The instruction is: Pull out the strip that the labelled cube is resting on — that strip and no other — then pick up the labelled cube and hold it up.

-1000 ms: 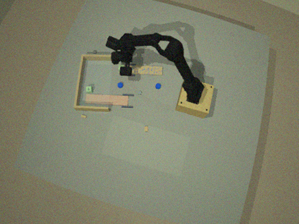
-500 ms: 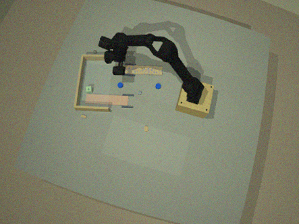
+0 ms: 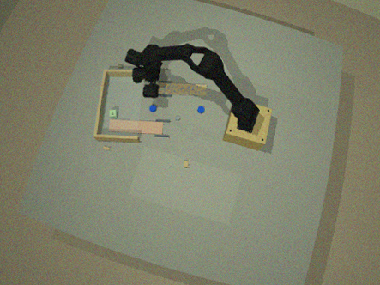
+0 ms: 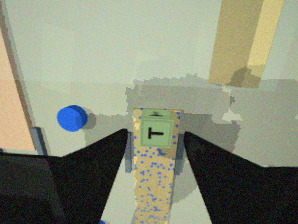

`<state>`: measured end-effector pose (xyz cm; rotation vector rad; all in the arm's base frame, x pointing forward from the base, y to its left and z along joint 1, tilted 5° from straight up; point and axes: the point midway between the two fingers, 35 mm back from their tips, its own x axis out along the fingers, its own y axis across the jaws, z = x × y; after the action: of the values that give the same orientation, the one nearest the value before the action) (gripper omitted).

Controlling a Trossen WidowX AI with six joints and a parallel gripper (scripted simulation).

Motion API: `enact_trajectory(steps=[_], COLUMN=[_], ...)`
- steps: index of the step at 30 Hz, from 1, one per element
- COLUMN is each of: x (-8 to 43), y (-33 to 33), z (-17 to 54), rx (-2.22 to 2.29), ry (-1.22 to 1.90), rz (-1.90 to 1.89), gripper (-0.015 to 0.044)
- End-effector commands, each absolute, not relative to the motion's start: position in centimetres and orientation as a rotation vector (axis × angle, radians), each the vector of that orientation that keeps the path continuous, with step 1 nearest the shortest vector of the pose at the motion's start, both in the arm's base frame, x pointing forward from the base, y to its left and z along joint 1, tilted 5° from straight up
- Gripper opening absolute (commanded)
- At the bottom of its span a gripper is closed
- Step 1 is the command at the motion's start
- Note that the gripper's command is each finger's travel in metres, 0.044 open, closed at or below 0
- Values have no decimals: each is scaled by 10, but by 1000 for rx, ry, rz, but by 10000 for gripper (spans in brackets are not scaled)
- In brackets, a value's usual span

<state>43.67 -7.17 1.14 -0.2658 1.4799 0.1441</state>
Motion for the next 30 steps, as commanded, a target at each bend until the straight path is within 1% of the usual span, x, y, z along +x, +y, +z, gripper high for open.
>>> enact_trajectory(steps=[1,18,22,29,30], x=[437,438,437,437,437], y=[-73,-75,-74,-74,-74], z=[3,-19,-16,-16,-16], rx=[-266,-266,-262,-262,-262], ry=[1484,1484,1483,1483,1483], rz=[139,139,141,141,141], gripper=[250,250,145,98,72])
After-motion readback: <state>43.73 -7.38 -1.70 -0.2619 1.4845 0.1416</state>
